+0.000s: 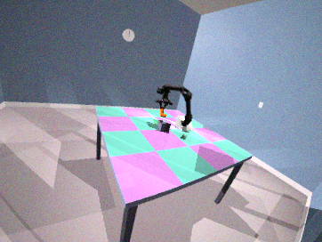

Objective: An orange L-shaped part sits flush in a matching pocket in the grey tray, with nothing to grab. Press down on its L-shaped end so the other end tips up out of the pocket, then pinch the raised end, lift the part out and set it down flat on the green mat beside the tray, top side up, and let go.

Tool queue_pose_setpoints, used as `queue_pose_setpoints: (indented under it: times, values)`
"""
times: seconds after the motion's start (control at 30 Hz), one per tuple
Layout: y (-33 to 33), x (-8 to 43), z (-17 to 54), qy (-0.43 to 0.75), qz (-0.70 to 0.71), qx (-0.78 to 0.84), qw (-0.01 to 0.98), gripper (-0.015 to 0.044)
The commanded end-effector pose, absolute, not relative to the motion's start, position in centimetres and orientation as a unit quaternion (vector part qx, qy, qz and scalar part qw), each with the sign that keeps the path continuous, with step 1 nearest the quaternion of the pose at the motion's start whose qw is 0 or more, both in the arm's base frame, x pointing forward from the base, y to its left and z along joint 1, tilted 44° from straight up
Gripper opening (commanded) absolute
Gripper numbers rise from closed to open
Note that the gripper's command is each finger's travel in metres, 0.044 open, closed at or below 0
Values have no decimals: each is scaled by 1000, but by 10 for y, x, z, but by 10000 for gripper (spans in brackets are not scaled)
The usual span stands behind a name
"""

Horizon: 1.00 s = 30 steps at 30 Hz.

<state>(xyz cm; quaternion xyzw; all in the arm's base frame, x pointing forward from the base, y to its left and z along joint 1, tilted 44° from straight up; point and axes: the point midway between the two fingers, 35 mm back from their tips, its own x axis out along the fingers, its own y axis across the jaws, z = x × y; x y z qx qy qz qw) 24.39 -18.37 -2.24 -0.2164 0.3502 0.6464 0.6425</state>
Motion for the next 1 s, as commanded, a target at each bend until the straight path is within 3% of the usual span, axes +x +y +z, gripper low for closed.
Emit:
queue_pose_setpoints:
  times: [0.0, 0.97]
  values:
    - [-197, 238, -36, 351, 648, -216, 641, 0]
    - [-174, 234, -64, 351, 648, -216, 641, 0]
